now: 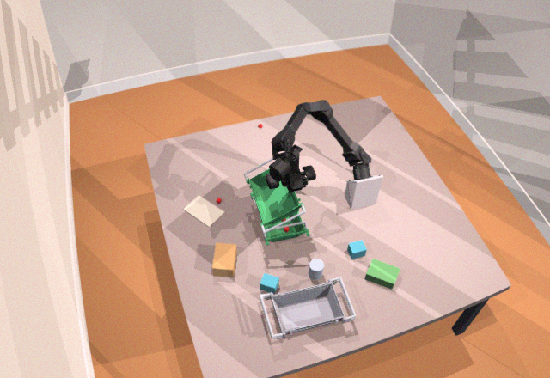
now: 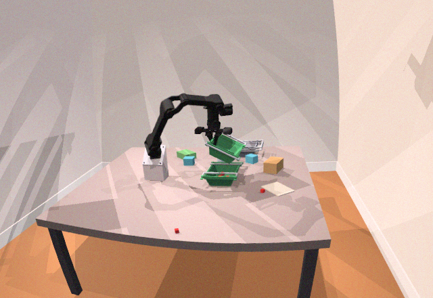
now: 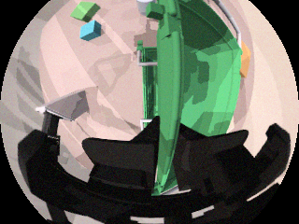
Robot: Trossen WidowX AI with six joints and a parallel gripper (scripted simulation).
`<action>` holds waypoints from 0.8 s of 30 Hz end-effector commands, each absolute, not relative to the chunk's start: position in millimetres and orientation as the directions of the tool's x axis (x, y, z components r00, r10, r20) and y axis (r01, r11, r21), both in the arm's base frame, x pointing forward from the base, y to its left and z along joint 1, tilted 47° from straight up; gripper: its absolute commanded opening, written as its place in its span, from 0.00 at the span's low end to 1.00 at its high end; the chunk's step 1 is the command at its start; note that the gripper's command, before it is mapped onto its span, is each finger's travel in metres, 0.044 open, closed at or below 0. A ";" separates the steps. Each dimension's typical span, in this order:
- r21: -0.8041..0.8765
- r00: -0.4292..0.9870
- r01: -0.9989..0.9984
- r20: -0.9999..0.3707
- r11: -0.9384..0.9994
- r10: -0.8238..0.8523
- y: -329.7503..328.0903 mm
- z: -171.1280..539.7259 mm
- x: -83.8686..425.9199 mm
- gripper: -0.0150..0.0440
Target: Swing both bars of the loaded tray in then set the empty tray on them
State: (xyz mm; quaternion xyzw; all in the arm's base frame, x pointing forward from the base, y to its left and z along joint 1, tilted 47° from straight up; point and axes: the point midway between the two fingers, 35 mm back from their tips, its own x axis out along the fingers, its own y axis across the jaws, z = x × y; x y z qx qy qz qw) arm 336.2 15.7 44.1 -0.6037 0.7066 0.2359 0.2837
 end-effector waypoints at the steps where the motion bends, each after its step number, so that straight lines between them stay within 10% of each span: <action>1: -0.030 -0.089 -0.988 -0.689 0.151 -0.720 20.4 46.4 339.8 0.25; 24: -0.031 -0.088 -0.988 -0.689 0.150 -0.719 -8.6 18.3 338.2 0.25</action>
